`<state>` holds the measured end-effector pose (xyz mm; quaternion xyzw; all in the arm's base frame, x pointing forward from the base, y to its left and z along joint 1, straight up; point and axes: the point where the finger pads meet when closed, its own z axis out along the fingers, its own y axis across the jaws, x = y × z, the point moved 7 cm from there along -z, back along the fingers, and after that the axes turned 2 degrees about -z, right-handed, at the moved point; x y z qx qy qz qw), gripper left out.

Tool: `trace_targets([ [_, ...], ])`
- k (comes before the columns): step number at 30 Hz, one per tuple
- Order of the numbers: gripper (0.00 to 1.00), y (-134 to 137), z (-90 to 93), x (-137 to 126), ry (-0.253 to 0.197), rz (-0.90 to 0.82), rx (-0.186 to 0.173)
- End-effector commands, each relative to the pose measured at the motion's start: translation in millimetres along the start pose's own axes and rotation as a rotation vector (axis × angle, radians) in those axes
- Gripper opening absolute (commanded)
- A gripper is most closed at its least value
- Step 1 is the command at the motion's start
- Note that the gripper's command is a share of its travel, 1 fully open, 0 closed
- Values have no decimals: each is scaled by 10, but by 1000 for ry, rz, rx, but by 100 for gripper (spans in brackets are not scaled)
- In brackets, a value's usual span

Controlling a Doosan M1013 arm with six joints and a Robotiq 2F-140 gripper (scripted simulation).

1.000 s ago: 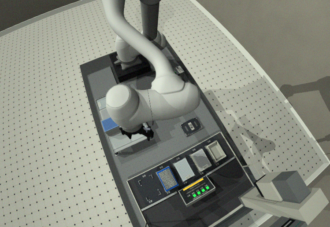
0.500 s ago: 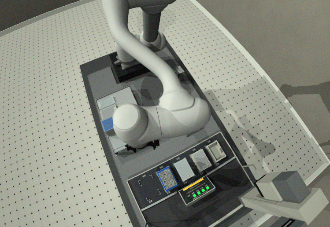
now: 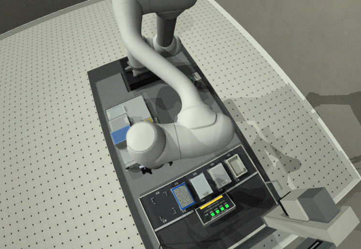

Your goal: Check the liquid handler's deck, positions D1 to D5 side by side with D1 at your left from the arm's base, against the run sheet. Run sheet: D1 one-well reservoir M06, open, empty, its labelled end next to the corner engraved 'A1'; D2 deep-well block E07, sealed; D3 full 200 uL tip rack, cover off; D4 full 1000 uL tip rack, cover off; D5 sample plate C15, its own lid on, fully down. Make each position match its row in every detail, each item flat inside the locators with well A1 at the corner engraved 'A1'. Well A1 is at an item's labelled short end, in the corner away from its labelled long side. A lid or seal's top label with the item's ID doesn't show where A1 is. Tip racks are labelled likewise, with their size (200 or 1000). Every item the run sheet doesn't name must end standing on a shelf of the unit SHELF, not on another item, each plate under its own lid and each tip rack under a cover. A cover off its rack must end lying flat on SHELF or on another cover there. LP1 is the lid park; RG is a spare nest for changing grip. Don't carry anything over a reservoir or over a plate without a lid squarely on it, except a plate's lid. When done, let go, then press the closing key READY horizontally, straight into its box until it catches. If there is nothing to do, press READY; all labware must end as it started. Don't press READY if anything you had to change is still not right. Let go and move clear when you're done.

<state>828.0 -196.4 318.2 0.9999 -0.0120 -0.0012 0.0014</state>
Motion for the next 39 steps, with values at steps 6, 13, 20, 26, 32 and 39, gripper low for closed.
trace_targets([
  [6, 66, -199, -13, 5, 2, -44, 1],
  [13, 66, -549, -13, 11, 2, -44, 1],
  [20, 66, -843, -13, 16, 2, -44, 1],
  [26, 66, -1044, -13, 20, 2, -45, 1],
  [32, 66, -1344, -13, 25, 2, -45, 1],
  [39, 66, -1594, -13, 30, 2, -45, 1],
])
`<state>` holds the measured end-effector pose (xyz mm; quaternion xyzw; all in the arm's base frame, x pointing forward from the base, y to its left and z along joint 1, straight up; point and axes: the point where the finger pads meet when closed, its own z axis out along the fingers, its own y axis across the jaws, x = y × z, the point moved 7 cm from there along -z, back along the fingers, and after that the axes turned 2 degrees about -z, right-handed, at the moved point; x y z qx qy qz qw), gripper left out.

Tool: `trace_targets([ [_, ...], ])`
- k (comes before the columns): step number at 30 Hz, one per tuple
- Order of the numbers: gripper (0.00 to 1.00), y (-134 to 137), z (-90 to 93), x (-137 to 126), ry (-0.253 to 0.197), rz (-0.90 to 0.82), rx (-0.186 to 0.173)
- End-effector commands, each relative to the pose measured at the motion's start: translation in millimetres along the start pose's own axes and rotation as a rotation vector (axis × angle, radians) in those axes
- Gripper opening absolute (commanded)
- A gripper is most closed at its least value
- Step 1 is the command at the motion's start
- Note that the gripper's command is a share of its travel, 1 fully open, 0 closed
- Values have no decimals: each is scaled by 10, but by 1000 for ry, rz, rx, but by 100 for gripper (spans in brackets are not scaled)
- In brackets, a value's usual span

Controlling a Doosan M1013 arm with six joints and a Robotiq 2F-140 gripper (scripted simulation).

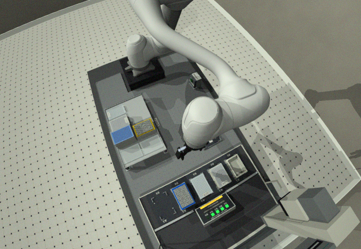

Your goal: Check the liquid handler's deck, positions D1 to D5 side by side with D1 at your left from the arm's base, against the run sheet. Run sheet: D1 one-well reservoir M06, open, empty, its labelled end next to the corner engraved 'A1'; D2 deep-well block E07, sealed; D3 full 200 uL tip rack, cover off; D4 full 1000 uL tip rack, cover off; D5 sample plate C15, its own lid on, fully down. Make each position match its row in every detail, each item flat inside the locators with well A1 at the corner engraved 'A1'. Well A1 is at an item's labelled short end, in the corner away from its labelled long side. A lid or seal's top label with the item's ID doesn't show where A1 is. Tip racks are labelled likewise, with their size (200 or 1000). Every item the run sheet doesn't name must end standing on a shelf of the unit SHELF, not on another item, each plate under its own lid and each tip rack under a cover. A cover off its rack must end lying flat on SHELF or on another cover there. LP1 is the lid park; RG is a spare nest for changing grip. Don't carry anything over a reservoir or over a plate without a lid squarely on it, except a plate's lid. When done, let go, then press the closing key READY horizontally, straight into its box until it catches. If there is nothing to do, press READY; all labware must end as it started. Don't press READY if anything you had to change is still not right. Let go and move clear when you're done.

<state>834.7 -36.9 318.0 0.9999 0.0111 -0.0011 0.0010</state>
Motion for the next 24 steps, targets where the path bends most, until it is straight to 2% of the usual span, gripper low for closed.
trace_targets([
  [1, 66, -47, -12, 5, 2, 1, 0],
  [4, 66, -92, -12, 8, 2, 1, 0],
  [15, 66, -57, -13, 556, 2, 1, 0],
  [17, 66, -57, -13, 556, 2, 1, 0],
  [24, 66, -34, -14, 905, 2, 1, 0],
])
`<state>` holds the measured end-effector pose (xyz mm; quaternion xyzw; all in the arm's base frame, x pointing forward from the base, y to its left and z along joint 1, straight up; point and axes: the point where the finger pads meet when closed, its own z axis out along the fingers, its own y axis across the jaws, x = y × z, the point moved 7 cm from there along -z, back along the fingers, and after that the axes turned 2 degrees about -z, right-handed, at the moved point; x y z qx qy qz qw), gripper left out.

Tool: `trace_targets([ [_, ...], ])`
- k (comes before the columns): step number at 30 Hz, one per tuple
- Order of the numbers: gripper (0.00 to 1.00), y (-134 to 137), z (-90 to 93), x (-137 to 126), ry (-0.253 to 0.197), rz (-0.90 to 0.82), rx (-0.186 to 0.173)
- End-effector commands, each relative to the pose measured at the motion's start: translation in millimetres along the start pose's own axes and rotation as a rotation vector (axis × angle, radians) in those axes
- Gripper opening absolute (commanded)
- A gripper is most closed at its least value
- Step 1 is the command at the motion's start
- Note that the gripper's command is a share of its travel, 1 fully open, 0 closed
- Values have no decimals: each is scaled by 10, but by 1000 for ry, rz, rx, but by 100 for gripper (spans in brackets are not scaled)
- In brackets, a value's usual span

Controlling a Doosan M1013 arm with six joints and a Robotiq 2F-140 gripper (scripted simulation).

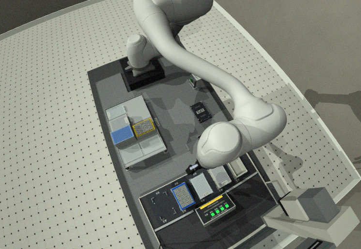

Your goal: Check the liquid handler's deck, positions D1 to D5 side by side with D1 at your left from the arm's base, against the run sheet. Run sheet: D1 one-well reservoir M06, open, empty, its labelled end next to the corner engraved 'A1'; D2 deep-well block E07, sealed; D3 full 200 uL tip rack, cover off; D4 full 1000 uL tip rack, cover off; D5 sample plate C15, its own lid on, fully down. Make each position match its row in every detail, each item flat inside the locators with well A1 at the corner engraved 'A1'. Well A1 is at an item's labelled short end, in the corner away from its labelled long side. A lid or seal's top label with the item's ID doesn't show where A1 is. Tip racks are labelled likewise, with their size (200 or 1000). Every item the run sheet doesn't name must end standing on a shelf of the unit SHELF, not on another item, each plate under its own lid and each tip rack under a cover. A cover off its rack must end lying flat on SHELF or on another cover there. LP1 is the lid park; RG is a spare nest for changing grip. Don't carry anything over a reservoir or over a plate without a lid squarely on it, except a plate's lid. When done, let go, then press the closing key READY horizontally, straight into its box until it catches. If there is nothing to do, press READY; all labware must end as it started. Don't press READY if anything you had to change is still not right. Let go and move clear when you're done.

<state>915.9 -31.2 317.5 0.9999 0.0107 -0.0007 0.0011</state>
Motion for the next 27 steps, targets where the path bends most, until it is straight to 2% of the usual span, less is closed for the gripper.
trace_targets([
  [1, 66, 8, -16, 142, 1, 0, 0],
  [17, 66, 53, -17, 839, 1, 0, 0],
  [27, 66, 53, -18, 839, 1, 0, 0],
])
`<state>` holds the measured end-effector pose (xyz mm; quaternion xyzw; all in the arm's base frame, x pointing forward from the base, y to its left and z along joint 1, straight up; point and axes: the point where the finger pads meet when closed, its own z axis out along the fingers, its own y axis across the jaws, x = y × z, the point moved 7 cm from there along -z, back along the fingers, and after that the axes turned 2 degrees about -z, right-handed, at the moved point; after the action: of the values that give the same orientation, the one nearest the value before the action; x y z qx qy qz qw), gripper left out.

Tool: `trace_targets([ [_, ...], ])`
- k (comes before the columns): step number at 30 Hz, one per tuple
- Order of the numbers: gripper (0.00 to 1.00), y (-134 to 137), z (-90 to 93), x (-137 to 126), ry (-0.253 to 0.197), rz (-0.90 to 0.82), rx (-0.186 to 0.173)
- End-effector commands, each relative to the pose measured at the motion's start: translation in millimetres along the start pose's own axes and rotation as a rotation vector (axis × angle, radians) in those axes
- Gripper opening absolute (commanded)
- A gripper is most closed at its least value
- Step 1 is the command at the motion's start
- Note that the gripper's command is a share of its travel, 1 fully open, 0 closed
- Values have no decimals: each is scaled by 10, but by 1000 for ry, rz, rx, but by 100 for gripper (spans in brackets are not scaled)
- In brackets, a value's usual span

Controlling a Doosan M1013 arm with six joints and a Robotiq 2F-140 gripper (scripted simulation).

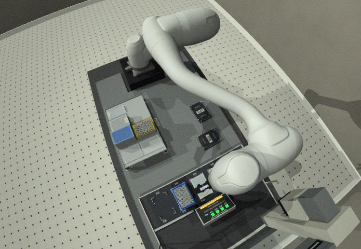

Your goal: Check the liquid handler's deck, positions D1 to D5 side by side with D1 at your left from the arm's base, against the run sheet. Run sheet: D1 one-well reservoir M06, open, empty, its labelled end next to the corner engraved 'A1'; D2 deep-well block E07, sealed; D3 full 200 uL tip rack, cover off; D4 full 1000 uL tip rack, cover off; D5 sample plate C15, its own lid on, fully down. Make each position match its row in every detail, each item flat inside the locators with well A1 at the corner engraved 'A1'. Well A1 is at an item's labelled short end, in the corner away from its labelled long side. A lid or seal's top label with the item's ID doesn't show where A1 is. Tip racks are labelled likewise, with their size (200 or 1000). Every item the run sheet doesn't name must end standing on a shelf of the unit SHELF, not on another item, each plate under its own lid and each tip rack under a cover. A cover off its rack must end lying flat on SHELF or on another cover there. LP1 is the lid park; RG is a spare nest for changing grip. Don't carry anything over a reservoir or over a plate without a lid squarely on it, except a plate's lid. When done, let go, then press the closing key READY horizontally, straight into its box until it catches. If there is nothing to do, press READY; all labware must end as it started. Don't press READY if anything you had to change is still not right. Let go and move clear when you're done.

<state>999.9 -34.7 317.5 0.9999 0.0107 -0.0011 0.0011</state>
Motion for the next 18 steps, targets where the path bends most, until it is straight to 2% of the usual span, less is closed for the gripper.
trace_targets([
  [1, 66, -1, -17, 0, 2, 0, 0],
  [18, 66, 0, 217, 0, 2, 0, 0],
])
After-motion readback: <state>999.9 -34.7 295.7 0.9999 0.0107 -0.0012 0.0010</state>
